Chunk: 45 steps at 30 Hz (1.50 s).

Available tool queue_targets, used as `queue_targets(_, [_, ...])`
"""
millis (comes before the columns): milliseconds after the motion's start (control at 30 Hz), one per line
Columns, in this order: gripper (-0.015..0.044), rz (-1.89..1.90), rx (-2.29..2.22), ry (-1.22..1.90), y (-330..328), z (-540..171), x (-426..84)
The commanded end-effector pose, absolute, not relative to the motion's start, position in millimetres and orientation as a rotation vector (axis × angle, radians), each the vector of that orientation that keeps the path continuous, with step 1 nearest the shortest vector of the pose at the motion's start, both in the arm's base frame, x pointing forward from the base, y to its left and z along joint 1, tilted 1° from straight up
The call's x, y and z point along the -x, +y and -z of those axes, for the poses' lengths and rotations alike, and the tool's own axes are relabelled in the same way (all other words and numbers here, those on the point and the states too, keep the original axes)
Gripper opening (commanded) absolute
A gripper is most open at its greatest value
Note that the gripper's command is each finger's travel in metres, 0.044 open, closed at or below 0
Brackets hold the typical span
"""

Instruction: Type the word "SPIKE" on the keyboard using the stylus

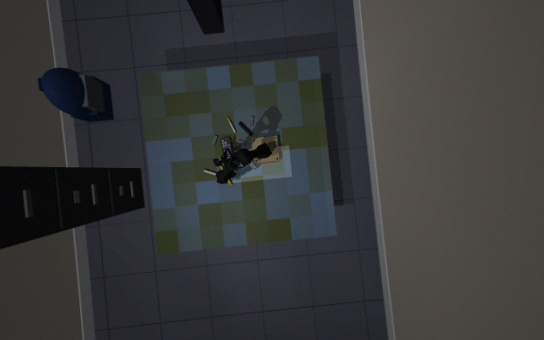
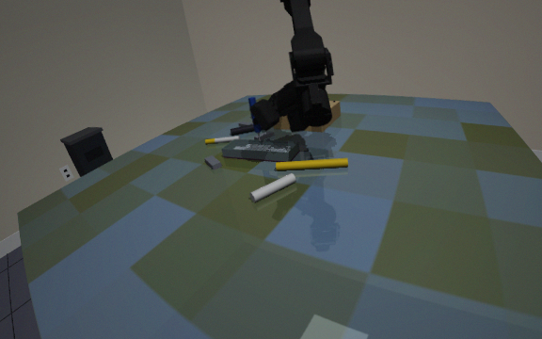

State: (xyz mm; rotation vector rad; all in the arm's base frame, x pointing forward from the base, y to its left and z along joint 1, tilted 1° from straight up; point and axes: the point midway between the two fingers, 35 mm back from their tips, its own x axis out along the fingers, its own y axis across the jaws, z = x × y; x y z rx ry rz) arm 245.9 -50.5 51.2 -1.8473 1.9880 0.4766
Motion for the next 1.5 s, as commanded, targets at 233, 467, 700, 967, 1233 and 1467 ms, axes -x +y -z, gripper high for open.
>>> queue_targets(233, [0.0081,-0.473,1.842,1.988,-50.3,-44.0,-245.8])
queue_targets(467, [0.0081,-0.473,1.842,1.988,-50.3,-41.1,-245.8])
queue_targets(700, [0.0081,-0.473,1.842,1.988,-50.4,-37.7,-245.8])
queue_targets(967, [0.0081,-0.473,1.842,1.988,-50.4,-34.5,-245.9])
queue_targets(1233, [0.0081,-0.473,1.842,1.988,-50.4,-34.5,-245.9])
queue_targets(1467, [0.0081,-0.473,1.842,1.988,-50.2,-43.6,-246.2])
